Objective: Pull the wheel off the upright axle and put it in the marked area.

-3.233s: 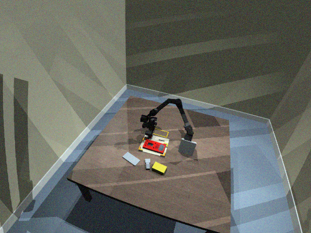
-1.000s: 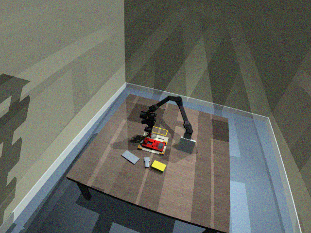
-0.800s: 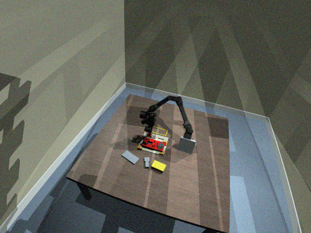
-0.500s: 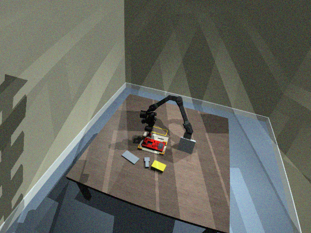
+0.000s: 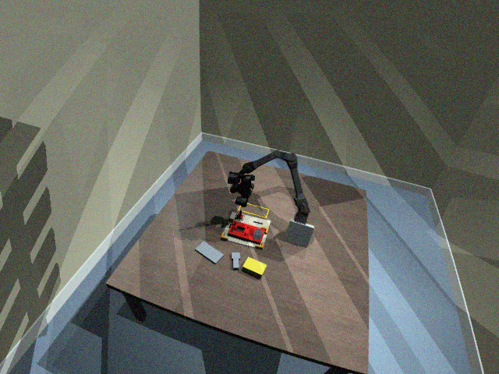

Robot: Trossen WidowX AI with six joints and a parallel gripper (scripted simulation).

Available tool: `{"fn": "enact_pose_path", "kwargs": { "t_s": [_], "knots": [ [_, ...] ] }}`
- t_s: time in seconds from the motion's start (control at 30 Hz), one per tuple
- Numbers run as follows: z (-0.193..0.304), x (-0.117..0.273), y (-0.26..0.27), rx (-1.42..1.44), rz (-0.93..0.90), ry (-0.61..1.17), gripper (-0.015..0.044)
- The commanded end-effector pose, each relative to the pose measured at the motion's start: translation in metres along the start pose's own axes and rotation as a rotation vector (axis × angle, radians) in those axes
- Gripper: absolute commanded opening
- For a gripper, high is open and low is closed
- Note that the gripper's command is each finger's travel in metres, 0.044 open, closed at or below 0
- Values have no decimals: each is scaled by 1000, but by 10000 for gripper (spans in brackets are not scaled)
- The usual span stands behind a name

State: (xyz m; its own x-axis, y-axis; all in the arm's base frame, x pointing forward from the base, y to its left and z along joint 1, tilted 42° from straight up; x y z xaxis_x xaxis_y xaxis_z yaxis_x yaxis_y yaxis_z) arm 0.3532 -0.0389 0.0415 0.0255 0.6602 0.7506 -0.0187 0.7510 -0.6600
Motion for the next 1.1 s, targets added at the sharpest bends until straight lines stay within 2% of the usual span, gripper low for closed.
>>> {"fn": "enact_pose_path", "kwargs": {
  "t_s": [0.0,0.63,1.07],
  "knots": [
    [9,1,-18,1,3,-1,0],
    [51,4,-75,-2,7,1,0],
    [49,-33,-75,-3,6,1,0]
  ]
}}
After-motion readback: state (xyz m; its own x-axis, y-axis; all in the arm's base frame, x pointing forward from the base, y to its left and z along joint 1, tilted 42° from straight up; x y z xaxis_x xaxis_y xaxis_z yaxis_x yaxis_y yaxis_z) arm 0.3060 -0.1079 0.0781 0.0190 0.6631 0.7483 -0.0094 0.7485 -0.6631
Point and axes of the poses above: the point midway between the two fingers, 35 mm back from their tips, its own x axis back along the fingers, its own y axis across the jaws, z = x × y, the point moved 1 cm from there along x, back along the fingers, and after that the axes turned 1 degree about x, right-handed, at the moved point
